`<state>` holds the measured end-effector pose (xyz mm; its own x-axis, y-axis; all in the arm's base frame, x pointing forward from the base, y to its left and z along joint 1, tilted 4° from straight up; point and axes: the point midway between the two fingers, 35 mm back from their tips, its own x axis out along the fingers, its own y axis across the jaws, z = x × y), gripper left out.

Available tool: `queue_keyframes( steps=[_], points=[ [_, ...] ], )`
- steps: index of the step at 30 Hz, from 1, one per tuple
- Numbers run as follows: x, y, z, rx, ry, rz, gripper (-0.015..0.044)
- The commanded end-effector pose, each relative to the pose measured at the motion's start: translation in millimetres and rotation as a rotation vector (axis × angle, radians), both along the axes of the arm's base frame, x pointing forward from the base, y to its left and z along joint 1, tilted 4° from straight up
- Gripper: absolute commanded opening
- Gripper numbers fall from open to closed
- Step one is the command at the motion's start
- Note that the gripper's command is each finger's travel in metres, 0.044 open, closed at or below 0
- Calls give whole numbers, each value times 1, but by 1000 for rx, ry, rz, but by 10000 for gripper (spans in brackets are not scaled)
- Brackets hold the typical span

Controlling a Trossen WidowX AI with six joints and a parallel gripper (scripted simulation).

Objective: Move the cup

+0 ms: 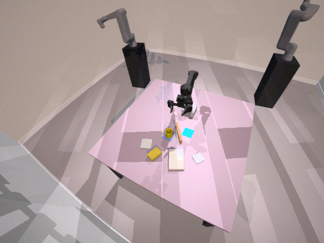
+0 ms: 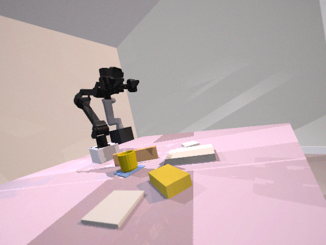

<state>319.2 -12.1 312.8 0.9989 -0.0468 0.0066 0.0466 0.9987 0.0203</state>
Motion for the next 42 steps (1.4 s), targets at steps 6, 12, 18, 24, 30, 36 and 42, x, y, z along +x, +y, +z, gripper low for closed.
queue_keyframes(
  steps=[6, 12, 18, 24, 30, 36, 42],
  points=[
    [30, -20, -68, 371, 338, -111, 242],
    [31, -48, -157, 867, 732, -459, 167],
    [-3, -69, -227, 1286, 1009, -1022, 167],
    [-18, -77, -239, 1363, 1053, -1186, 167],
    [-18, -77, -240, 1363, 1053, -1186, 167],
    [-16, -78, -248, 1363, 1053, -1186, 167],
    [-15, -78, -258, 1363, 1053, -1186, 167]
  ],
)
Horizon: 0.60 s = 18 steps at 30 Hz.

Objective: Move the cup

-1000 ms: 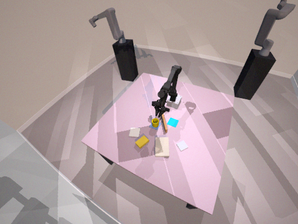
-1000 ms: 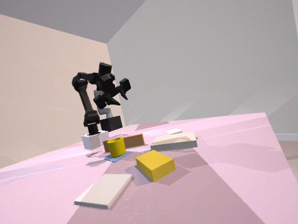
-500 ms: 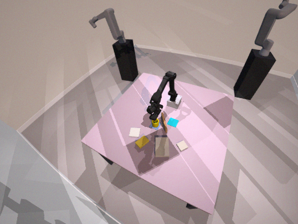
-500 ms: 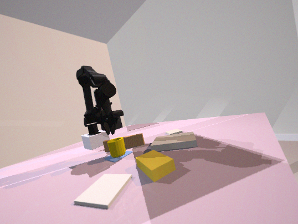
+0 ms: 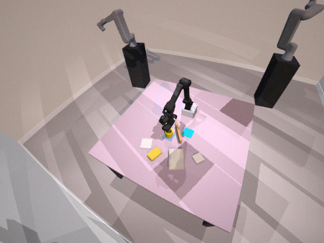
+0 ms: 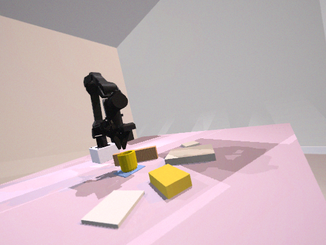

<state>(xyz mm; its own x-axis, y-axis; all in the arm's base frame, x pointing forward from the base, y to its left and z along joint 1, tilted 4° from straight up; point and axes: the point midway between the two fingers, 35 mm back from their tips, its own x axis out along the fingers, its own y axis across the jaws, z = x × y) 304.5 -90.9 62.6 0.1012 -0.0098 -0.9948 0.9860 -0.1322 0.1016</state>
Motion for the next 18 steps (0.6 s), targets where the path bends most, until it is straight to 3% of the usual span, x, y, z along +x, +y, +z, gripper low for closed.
queue_keyframes(
  steps=[1, 18],
  points=[
    [0, 1, -9, 9, 9, -5, 167],
    [2, 0, -37, 9, 9, -5, 167]
  ],
)
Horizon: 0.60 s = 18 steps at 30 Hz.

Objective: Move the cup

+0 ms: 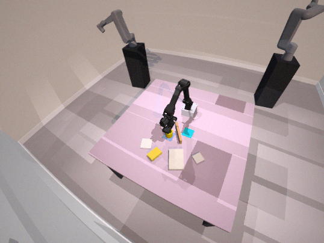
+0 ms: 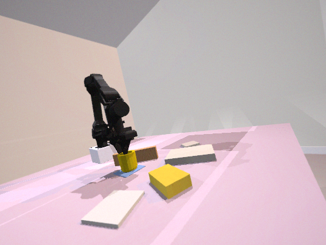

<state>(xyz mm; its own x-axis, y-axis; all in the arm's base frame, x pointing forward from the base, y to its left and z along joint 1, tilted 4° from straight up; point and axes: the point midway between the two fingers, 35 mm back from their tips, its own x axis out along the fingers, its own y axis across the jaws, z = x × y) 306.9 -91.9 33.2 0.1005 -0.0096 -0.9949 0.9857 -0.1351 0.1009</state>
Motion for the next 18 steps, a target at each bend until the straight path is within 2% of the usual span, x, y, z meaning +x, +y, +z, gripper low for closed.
queue_keyframes(
  steps=[1, 18],
  points=[
    [-1, 1, -9, 8, 8, -2, 167],
    [-1, 0, -19, 2, 7, -1, 153]
  ],
)
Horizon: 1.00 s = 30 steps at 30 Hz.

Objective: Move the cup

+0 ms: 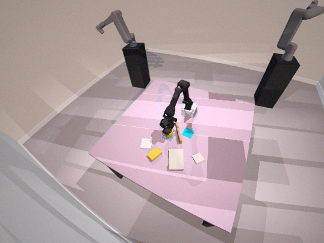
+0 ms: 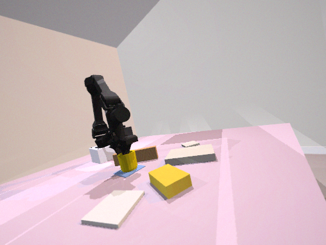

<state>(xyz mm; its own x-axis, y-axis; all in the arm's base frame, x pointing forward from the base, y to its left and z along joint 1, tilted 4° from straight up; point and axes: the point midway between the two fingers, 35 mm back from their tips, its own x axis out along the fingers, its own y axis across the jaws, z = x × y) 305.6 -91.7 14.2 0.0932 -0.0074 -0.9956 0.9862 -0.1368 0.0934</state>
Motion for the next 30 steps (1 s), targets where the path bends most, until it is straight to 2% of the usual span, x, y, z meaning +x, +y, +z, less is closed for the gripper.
queue_keyframes(
  steps=[1, 20, 21, 30],
  points=[
    [0, 0, 0, 0, 0, 1, 147],
    [0, 0, 0, 0, 0, 1, 20],
    [0, 0, 0, 0, 0, 1, 0],
    [0, -1, 27, 2, 0, 0, 0]
  ],
)
